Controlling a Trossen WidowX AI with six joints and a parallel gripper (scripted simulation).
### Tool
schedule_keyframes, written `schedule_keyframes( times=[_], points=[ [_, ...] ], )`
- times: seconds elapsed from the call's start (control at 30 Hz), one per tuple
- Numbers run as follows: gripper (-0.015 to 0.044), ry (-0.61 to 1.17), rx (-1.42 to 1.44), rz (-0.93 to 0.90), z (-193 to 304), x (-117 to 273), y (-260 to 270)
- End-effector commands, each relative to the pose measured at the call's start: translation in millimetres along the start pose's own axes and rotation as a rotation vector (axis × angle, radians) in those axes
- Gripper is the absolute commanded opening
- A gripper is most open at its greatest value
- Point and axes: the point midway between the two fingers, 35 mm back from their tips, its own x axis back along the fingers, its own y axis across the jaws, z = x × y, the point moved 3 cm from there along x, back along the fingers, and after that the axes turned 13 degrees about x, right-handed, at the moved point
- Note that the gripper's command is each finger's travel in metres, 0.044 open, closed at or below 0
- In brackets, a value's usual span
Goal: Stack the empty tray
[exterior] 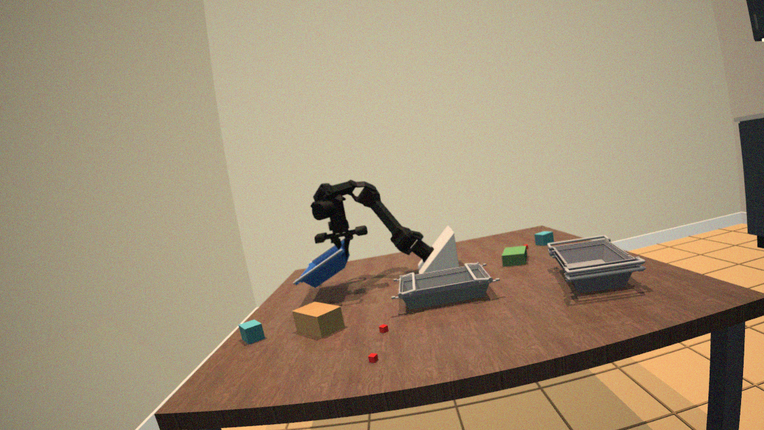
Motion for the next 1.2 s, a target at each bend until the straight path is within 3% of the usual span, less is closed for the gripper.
schedule_keyframes(
  times=[0.0, 0.8, 1.17],
  points=[
    [0.0, 0.004, 0.003, -0.004, 0.1, 5.5, 7.9],
    [0.0, 0.004, 0.005, -0.004, 0.8, 5.5, 7.9],
    [0.0, 0.039, 0.152, 0.024, 42.1, 6.2, 6.4]
  ],
)
